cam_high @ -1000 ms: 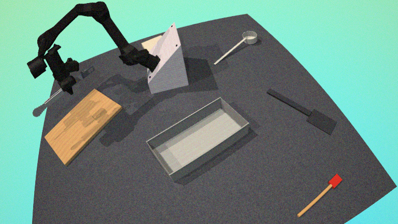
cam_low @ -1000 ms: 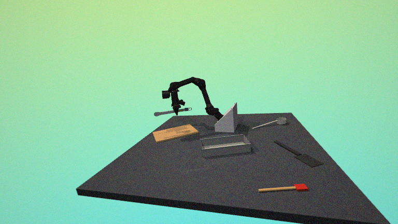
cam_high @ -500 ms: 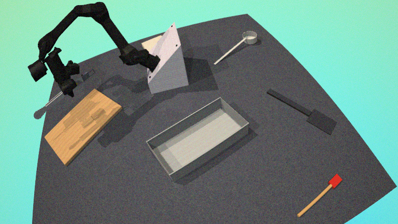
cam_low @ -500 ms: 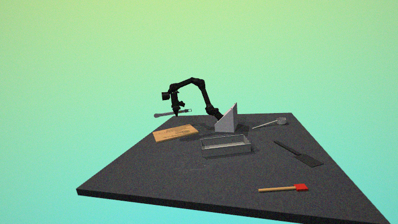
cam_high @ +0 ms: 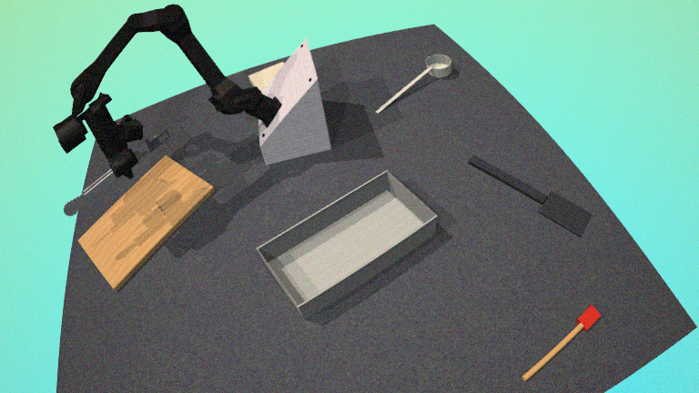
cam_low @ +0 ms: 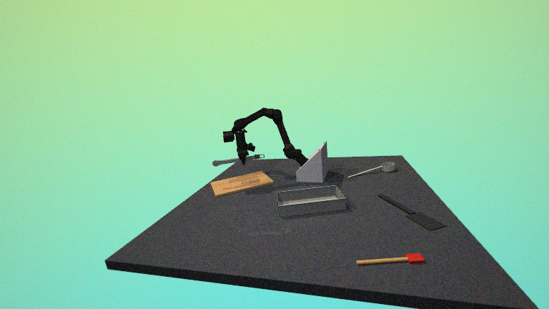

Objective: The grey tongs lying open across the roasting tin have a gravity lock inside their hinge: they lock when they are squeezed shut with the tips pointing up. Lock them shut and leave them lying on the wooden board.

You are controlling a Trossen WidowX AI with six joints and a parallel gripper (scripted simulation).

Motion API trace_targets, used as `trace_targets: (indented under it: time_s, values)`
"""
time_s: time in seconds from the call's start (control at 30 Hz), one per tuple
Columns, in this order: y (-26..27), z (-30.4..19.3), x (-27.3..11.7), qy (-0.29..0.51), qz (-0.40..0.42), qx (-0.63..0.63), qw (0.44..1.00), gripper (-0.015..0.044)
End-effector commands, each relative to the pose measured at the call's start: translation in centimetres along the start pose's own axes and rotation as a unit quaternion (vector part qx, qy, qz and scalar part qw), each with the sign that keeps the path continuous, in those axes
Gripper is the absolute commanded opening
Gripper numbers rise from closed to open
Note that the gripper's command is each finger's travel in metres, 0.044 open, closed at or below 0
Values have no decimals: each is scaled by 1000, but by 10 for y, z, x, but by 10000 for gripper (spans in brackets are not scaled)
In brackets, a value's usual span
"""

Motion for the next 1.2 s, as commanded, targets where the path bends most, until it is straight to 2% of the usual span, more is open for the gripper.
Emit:
trace_targets:
  time_s: [0.0, 1.17]
  values:
    - [0, -1, 8, 0, 2, 2, 1000, -150]
    - [2, 4, 65, -5, 23, 32, 999, -150]
Point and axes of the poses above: the point midway between the two fingers, 35 mm back from their tips, its own x axis out along the fingers, its own y axis across the jaws, z = x × y, the point moved 1 cm from there along -x, back along the fingers, and after that the axes turned 8 degrees about -x, right-handed, at the moved point
